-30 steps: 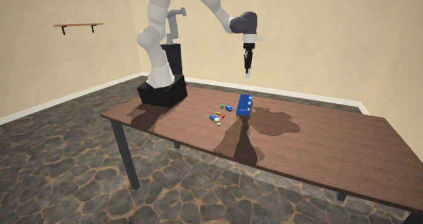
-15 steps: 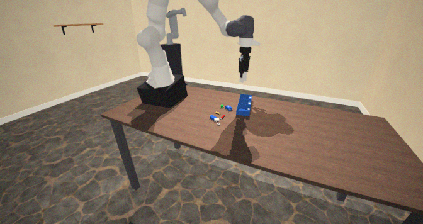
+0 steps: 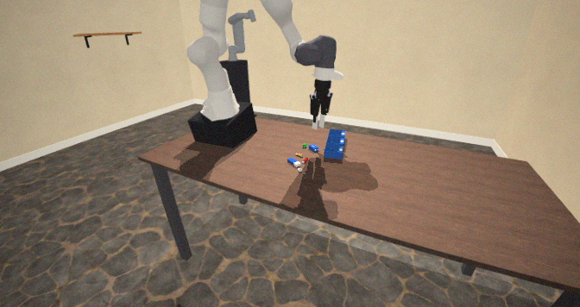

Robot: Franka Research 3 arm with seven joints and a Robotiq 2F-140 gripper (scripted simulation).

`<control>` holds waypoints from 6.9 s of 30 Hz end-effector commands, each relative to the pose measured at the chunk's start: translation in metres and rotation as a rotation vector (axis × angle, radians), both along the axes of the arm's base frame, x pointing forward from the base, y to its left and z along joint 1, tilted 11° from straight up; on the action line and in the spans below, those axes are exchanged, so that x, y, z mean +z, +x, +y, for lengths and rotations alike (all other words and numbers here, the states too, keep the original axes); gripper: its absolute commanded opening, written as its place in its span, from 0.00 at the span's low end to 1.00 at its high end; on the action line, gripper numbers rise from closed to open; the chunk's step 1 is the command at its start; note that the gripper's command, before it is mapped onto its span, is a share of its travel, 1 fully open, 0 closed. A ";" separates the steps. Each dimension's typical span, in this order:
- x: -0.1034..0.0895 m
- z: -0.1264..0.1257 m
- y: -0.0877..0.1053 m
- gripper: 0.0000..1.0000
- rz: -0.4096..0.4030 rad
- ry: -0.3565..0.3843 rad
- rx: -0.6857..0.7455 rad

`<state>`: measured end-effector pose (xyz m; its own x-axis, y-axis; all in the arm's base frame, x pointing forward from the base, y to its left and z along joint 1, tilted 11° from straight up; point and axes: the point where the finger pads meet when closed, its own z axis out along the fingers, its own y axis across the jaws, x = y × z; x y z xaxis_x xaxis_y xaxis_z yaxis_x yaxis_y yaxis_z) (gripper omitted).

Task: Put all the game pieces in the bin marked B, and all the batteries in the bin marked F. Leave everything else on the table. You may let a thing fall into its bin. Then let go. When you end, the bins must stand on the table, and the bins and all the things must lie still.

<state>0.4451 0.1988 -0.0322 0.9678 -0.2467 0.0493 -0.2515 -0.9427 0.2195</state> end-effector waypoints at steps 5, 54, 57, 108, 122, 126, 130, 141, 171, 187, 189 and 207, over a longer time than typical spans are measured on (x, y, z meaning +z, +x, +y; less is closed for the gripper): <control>-0.017 -0.040 0.001 0.25 -0.092 0.038 -0.130; -0.049 -0.045 0.003 0.25 -0.092 0.038 -0.130; -0.060 -0.046 0.005 0.25 -0.092 0.038 -0.130; -0.093 -0.053 0.007 0.13 -0.092 0.038 -0.130; -0.093 -0.053 0.007 0.13 -0.092 0.038 -0.130; -0.093 -0.053 0.007 0.13 -0.092 0.038 -0.130; -0.093 -0.053 0.007 0.13 -0.092 0.038 -0.130; -0.093 -0.053 0.007 0.13 -0.092 0.038 -0.130; -0.051 -0.044 0.005 0.13 -0.092 0.038 -0.130; -0.034 -0.041 0.004 0.13 -0.092 0.038 -0.130; -0.034 -0.041 0.004 0.13 -0.092 0.038 -0.130; -0.034 -0.041 0.004 0.13 -0.092 0.038 -0.130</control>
<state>0.4505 0.1573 -0.0669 0.9172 -0.3775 0.1272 -0.3942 -0.9061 0.1538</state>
